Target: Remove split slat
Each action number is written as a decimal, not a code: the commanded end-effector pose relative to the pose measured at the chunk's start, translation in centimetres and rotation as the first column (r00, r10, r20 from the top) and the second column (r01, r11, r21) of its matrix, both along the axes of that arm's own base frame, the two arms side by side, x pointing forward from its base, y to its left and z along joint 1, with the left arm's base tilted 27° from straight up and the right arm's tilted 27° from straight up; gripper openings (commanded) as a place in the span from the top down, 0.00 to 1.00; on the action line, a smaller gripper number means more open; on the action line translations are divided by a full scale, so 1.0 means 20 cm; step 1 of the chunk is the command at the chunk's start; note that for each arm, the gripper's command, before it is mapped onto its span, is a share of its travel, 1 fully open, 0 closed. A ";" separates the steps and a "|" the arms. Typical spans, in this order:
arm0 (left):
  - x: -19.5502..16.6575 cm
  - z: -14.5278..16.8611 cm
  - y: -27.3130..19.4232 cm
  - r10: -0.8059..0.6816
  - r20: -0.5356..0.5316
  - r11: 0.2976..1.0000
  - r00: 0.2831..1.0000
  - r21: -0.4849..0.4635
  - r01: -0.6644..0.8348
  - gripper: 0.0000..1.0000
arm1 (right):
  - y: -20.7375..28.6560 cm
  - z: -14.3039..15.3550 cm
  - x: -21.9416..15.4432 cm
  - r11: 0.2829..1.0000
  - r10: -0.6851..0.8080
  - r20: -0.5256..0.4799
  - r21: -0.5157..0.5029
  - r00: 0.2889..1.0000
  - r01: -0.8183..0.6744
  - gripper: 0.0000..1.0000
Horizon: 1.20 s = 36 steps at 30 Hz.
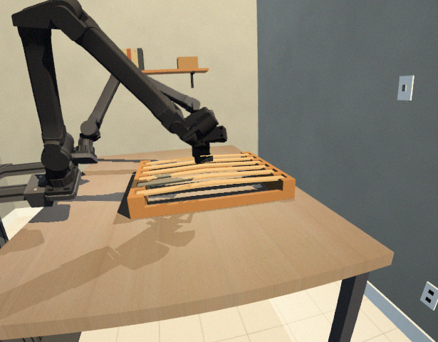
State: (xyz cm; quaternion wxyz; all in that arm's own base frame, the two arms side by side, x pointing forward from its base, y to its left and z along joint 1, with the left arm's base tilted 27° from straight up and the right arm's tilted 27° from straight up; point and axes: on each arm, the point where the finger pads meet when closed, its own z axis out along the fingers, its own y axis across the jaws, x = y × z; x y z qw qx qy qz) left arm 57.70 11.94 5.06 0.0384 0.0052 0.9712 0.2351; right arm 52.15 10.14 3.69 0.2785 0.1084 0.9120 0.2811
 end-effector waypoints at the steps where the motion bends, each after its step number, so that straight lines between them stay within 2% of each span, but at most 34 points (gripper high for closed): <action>1: 0.08 0.11 -0.14 0.013 0.065 1.000 0.998 -0.001 -0.013 1.00 | 0.10 0.19 0.07 0.995 0.024 0.046 0.098 0.999 -0.029 0.00; 3: 0.06 -0.01 -0.19 0.016 0.037 1.000 0.999 -0.002 -0.016 1.00 | 0.12 0.19 0.06 0.993 0.034 0.034 0.113 0.999 -0.038 0.00; 8: -0.01 -0.18 -0.30 0.011 0.003 1.000 1.000 -0.002 -0.011 1.00 | 0.18 -0.03 -0.07 0.990 0.065 -0.065 0.128 0.996 -0.057 0.00; 21: -0.02 -0.30 -0.41 -0.002 -0.012 1.000 1.000 -0.004 0.002 1.00 | 0.24 -0.17 -0.11 0.990 0.052 -0.106 0.137 0.993 -0.037 0.00; 31: 0.03 -0.27 -0.34 0.010 0.003 1.000 1.000 -0.005 -0.010 1.00 | 0.25 -0.26 -0.13 0.991 0.018 -0.132 0.133 0.991 0.000 0.00; 36: -0.01 -0.36 -0.29 0.013 -0.021 1.000 1.000 -0.003 -0.013 1.00 | 0.27 -0.32 -0.14 0.991 -0.006 -0.143 0.130 0.990 0.024 0.00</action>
